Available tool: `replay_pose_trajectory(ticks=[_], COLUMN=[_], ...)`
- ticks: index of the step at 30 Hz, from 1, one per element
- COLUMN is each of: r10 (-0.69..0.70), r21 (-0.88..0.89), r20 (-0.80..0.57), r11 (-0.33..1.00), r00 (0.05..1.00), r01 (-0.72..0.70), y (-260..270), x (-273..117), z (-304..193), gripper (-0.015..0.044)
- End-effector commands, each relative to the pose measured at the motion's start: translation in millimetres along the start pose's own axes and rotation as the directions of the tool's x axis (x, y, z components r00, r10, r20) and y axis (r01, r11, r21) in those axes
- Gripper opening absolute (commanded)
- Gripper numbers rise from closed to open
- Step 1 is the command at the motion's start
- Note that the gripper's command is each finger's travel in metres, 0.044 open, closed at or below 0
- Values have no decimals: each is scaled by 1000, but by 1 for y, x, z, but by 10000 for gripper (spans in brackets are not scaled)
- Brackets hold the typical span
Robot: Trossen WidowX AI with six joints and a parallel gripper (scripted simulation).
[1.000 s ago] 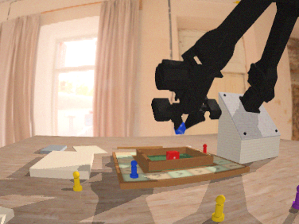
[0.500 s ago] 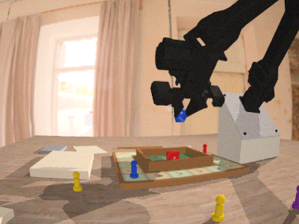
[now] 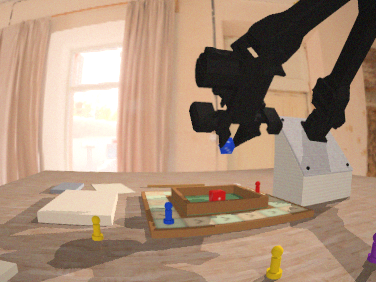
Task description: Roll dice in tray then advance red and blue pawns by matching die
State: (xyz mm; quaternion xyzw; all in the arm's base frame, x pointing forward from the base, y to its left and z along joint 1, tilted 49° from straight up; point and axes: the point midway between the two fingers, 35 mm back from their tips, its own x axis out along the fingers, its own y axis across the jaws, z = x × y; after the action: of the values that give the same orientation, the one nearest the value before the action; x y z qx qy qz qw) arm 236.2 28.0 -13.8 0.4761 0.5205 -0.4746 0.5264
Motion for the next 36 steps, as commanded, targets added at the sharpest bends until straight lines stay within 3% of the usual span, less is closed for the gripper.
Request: replay_pose_trajectory(ticks=[1,12,14,18,24,28,30,32,36], r10=[-1,2,-20,-103,-26,-2,-34,-33,-27], r21=[0,-6,-16,-67,-24,-6,-20,-60,-286], r20=[0,5,-41,-326,-715,-747,-696,-698,-710], r11=[1000,1000,1000,994,1000,1000,999,998,924], r00=[1000,1000,999,940,699,664,717,715,703], r01=[1,-2,19,85,12,-4,28,-13,-253], y=[0,0,-1,-5,-1,1,-3,-6,-22], x=[0,-26,-21,3,23,24,23,24,28], z=[0,30,29,19,11,12,13,13,7], gripper=[157,440,440,440,440,440,440,387,282])
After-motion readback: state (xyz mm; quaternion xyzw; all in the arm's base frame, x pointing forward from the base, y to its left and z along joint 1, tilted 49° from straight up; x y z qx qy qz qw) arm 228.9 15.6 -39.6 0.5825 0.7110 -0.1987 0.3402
